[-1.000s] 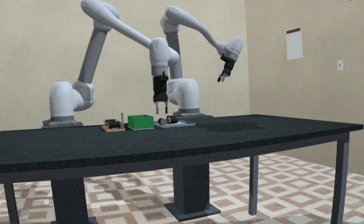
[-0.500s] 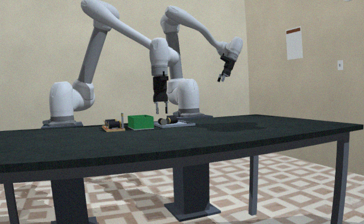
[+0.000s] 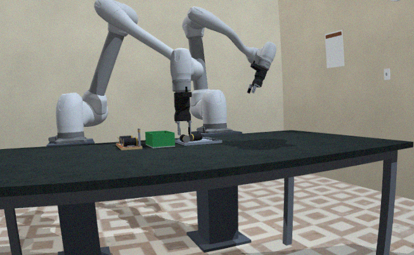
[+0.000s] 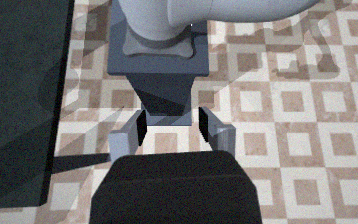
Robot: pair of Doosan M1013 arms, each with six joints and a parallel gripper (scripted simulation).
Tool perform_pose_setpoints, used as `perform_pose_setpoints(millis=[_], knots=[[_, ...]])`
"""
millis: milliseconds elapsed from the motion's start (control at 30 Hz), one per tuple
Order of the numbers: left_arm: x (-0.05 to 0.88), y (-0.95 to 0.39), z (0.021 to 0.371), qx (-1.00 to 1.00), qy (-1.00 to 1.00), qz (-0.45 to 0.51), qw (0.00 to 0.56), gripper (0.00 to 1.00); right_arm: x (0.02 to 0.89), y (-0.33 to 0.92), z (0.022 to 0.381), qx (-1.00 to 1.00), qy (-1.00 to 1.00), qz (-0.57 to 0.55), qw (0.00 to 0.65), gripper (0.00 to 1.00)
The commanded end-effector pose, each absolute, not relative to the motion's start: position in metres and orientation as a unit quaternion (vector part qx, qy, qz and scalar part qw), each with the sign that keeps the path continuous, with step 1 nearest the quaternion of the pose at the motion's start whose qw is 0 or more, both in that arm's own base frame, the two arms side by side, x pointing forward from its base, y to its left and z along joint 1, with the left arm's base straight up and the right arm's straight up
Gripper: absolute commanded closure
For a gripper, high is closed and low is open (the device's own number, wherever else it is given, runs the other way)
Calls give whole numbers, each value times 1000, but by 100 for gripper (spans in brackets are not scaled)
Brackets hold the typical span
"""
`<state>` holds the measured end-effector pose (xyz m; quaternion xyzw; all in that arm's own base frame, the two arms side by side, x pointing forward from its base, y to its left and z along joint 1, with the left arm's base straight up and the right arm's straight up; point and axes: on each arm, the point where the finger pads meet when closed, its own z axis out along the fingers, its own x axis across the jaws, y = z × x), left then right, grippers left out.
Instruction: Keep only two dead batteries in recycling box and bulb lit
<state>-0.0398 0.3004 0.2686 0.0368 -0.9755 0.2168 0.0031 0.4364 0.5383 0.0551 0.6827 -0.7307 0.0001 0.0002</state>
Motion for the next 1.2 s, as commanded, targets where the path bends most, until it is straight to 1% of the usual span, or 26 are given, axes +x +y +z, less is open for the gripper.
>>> perform_pose_setpoints(millis=[0,533,867,900,1167], knots=[[-40,301,269,37,-976,216,3,0,437,539,51,683,-731,0,-1,10],[-40,301,269,37,-976,216,3,0,437,539,37,683,-731,0,-1,10],[-40,301,269,37,-976,216,3,0,437,539,36,683,-731,0,-1,10],[-40,301,269,37,-976,216,3,0,437,539,36,683,-731,0,-1,43],[-40,301,269,37,-976,216,3,0,437,539,36,683,-731,0,-1,43]])
